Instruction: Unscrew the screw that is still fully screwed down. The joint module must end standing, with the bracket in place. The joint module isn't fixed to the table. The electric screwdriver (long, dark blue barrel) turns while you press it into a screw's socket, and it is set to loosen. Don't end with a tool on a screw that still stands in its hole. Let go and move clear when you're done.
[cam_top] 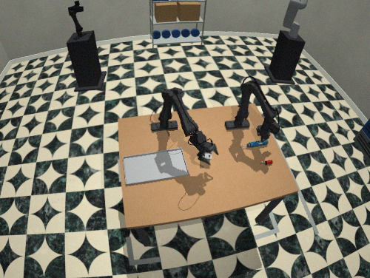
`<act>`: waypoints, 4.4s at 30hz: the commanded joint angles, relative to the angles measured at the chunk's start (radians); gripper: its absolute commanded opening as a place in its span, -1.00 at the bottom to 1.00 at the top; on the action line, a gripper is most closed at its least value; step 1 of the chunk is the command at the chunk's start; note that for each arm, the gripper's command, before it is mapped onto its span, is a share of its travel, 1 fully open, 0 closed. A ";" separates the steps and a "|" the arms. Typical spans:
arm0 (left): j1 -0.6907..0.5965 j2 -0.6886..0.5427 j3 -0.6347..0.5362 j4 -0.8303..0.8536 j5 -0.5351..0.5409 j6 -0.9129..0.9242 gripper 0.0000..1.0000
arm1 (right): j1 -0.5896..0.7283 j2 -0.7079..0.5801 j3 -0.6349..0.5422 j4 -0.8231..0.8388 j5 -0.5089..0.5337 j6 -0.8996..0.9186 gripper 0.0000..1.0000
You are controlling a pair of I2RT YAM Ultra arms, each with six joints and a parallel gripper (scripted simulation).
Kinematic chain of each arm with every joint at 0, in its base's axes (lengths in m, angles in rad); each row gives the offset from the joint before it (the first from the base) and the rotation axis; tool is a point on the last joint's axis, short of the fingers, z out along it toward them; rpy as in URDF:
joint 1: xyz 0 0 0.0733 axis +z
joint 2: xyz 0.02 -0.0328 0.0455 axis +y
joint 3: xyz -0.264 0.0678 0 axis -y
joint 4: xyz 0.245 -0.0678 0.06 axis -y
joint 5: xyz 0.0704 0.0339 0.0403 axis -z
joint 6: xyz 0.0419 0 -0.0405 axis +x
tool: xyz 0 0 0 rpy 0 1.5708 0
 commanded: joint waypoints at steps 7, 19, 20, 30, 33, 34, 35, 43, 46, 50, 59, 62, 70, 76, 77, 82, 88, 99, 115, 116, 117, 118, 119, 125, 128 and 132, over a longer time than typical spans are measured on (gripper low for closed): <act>-0.002 -0.006 0.005 0.001 0.001 -0.009 0.30 | -0.064 -0.146 -0.183 0.132 -0.134 -0.105 0.72; -0.002 -0.006 0.005 0.001 0.001 -0.009 0.30 | -0.107 -0.237 -0.324 0.240 -0.225 -0.171 0.72; -0.002 -0.006 0.005 0.001 0.001 -0.009 0.30 | -0.113 -0.251 -0.343 0.254 -0.236 -0.181 0.72; -0.002 -0.006 0.005 0.001 0.001 -0.009 0.30 | -0.158 -0.333 -0.463 0.342 -0.323 -0.238 0.72; -0.002 -0.006 0.005 0.001 0.001 -0.009 0.30 | -0.167 -0.357 -0.502 0.373 -0.345 -0.257 0.72; -0.002 -0.006 0.005 0.001 0.001 -0.009 0.30 | -0.171 -0.368 -0.521 0.388 -0.355 -0.267 0.72; -0.002 -0.006 0.005 0.001 0.001 -0.009 0.30 | -0.176 -0.380 -0.540 0.402 -0.366 -0.277 0.72; -0.002 -0.006 0.005 0.001 0.001 -0.009 0.30 | -0.227 -0.486 -0.693 0.509 -0.467 -0.356 0.72; -0.002 -0.006 0.005 0.001 0.001 -0.009 0.30 | -0.233 -0.491 -0.700 0.518 -0.476 -0.353 0.72; -0.002 -0.006 0.005 0.001 0.001 -0.009 0.30 | -0.235 -0.492 -0.678 0.523 -0.482 -0.353 0.72; -0.002 -0.006 0.005 0.001 0.001 -0.009 0.30 | -0.238 -0.493 -0.664 0.513 -0.495 -0.356 0.72; -0.002 -0.006 0.005 0.001 0.001 -0.009 0.30 | -0.238 -0.493 -0.664 0.509 -0.496 -0.356 0.72; -0.002 -0.006 0.005 0.001 0.001 -0.009 0.30 | -0.239 -0.423 -0.730 0.588 -0.497 -0.356 0.72; -0.002 -0.006 0.005 0.001 0.001 -0.009 0.30 | -0.239 -0.366 -0.763 0.675 -0.496 -0.357 0.72; -0.002 -0.006 0.005 0.001 0.001 -0.009 0.30 | -0.239 -0.356 -0.768 0.690 -0.496 -0.357 0.72; -0.002 -0.006 0.005 0.001 0.001 -0.009 0.30 | -0.239 -0.350 -0.769 0.700 -0.497 -0.354 0.72; -0.002 -0.006 0.005 0.001 0.001 -0.009 0.30 | -0.239 -0.289 -0.798 0.787 -0.496 -0.356 0.72; -0.002 -0.006 0.005 0.001 0.001 -0.009 0.30 | -0.239 -0.206 -0.822 0.896 -0.497 -0.354 0.72; -0.002 -0.006 0.005 0.001 0.001 -0.009 0.30 | -0.239 -0.030 -0.855 1.103 -0.497 -0.354 0.72; -0.002 -0.006 0.005 0.001 0.001 -0.009 0.30 | -0.239 -0.030 -0.855 1.103 -0.497 -0.354 0.72; -0.002 -0.006 0.005 0.001 0.001 -0.009 0.30 | -0.239 -0.014 -0.857 1.122 -0.497 -0.353 0.72; -0.002 -0.006 0.005 0.001 0.001 -0.009 0.30 | -0.239 -0.001 -0.859 1.136 -0.497 -0.354 0.72; -0.002 -0.006 0.005 0.001 0.001 -0.009 0.30 | -0.239 0.013 -0.860 1.150 -0.497 -0.354 0.72; -0.002 -0.006 0.005 0.001 0.001 -0.009 0.30 | -0.238 0.107 -0.865 1.245 -0.496 -0.357 0.72; -0.002 -0.006 0.005 0.001 0.001 -0.009 0.30 | -0.238 0.157 -0.865 1.293 -0.496 -0.358 0.72; -0.002 -0.006 0.005 0.001 0.001 -0.009 0.30 | -0.238 0.168 -0.864 1.311 -0.497 -0.353 0.72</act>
